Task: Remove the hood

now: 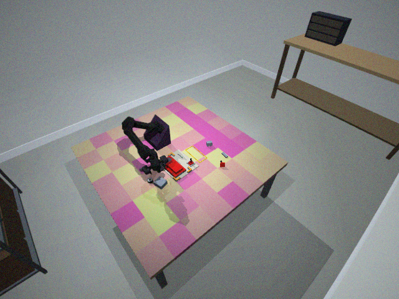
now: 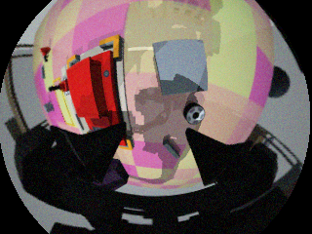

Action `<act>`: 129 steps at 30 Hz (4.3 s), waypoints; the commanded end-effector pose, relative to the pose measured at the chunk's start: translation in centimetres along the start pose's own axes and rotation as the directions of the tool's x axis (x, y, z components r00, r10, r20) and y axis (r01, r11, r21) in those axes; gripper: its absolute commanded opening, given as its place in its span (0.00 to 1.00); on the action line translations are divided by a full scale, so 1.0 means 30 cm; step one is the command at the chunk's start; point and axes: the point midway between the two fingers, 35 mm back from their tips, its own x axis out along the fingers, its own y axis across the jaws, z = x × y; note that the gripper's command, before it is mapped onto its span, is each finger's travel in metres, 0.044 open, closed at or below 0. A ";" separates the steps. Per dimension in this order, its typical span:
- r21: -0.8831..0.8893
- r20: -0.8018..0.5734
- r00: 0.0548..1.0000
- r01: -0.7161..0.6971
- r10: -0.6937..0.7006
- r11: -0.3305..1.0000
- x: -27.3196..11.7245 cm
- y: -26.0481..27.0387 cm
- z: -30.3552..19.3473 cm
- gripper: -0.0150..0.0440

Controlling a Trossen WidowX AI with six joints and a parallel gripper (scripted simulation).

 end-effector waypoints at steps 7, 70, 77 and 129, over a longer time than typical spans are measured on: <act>-0.087 0.105 0.993 0.061 -0.052 0.994 -0.159 0.464 0.128 1.00; -0.088 0.109 0.993 0.065 -0.056 0.994 0.004 0.463 0.138 1.00; -0.088 0.109 0.993 0.066 -0.056 0.994 0.012 0.462 0.138 1.00; -0.080 0.113 0.992 0.064 -0.055 0.995 0.066 0.455 0.147 0.79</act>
